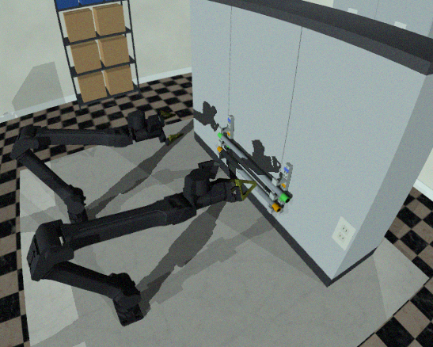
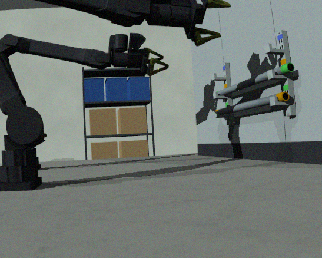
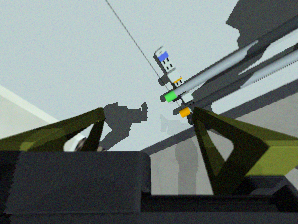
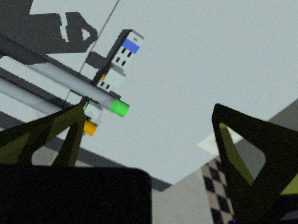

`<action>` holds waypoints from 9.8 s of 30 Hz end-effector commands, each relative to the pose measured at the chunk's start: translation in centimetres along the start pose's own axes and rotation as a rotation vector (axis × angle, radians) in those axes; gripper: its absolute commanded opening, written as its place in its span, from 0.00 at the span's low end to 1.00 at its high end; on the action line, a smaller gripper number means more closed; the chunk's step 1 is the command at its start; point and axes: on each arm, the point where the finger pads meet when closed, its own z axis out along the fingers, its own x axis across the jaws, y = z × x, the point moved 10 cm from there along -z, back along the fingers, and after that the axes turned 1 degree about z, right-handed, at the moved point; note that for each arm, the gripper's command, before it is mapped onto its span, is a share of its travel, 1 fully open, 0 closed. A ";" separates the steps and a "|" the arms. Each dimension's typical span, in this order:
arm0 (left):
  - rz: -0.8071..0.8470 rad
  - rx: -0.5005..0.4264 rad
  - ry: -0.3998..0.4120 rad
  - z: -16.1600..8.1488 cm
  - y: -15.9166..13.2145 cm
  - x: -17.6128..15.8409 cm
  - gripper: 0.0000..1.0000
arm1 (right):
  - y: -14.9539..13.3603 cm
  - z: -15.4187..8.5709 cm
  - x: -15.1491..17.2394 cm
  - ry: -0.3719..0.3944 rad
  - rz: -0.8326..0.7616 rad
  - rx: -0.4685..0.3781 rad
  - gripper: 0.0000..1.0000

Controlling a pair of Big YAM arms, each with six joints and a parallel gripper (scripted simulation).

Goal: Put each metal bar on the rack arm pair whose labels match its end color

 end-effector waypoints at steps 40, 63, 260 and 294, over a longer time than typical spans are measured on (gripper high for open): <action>0.545 -0.036 0.028 2.7 -1.3 -7.2 1.00 | -2.3 -0.1 6.4 -0.020 -0.548 -0.037 1.00; 0.790 -0.034 0.034 3.9 -2.5 -10.8 1.00 | -3.9 -0.3 9.6 -0.024 -0.794 -0.037 1.00; 0.920 -0.060 0.108 16.5 -8.0 -16.6 1.00 | -9.8 11.3 15.2 -0.101 -0.924 -0.069 1.00; 0.917 -0.063 0.112 16.6 -6.5 -15.5 1.00 | -8.2 11.5 14.0 -0.087 -0.927 -0.062 1.00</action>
